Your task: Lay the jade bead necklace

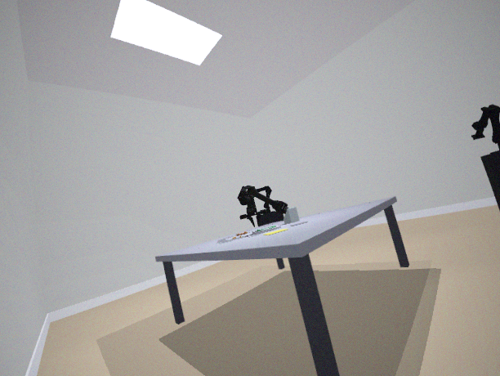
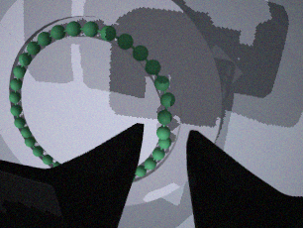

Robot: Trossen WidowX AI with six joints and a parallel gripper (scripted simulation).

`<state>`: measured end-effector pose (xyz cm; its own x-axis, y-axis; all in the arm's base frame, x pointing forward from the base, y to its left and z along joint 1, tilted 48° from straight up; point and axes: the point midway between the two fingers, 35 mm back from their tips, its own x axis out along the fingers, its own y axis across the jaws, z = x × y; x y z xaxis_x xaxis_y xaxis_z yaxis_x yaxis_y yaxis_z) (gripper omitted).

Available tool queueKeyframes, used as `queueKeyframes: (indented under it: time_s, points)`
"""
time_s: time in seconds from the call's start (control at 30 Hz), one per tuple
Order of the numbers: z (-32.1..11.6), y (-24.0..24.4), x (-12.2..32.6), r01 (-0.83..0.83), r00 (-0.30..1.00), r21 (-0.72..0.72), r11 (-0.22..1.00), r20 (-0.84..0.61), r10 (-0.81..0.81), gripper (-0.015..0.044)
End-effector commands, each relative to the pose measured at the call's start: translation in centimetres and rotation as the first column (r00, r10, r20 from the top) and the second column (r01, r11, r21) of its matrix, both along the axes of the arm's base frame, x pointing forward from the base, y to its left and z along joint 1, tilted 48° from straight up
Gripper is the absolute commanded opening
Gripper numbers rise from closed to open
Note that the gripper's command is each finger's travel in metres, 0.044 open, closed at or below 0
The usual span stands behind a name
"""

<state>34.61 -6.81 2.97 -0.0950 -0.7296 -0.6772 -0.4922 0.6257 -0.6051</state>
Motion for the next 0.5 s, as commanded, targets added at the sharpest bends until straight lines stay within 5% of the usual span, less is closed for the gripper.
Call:
queueKeyframes:
  time_s: [0.0,0.47]
  points:
    - [-0.4,-0.4,-0.1,-0.002,1.0,-0.002,1.0,-0.005,0.002,0.012]
    - [-1.9,-2.1,-0.5,0.0,1.0,-0.004,1.0,-0.006,0.0,0.012]
